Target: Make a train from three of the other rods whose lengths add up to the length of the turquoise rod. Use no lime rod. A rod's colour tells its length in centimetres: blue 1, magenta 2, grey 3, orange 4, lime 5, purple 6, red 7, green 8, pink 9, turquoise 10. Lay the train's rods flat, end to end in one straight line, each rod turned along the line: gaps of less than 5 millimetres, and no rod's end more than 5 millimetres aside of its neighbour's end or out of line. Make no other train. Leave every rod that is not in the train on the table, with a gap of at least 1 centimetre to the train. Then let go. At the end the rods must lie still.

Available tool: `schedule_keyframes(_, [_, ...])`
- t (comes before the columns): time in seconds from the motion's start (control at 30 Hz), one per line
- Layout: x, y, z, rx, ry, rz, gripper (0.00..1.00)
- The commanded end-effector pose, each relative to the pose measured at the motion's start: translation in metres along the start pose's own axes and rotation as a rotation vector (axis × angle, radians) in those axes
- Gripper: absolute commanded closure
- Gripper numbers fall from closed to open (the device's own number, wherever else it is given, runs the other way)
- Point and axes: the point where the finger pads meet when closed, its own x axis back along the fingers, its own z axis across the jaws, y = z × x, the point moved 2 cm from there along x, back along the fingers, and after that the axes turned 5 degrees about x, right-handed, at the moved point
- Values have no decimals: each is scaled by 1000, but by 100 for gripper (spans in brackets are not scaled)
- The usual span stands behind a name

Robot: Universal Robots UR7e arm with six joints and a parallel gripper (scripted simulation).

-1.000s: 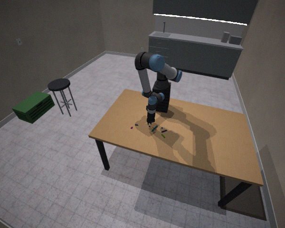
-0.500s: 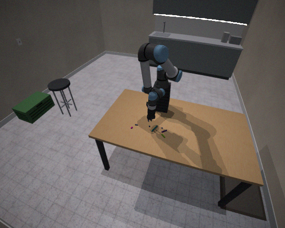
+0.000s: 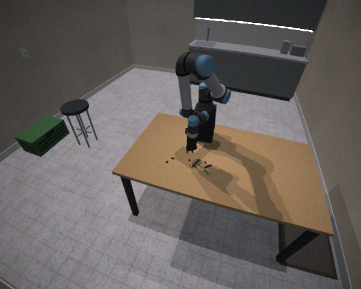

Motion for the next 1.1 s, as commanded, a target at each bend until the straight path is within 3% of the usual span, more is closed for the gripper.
schedule_keyframes(0.0, [1,0,1,1,0,0,0])
schedule_keyframes(0.67, [0,-1,-2,-30,-1,-1,0])
schedule_keyframes(1.07, [-4,-10,-16,-289,0,-1,0])
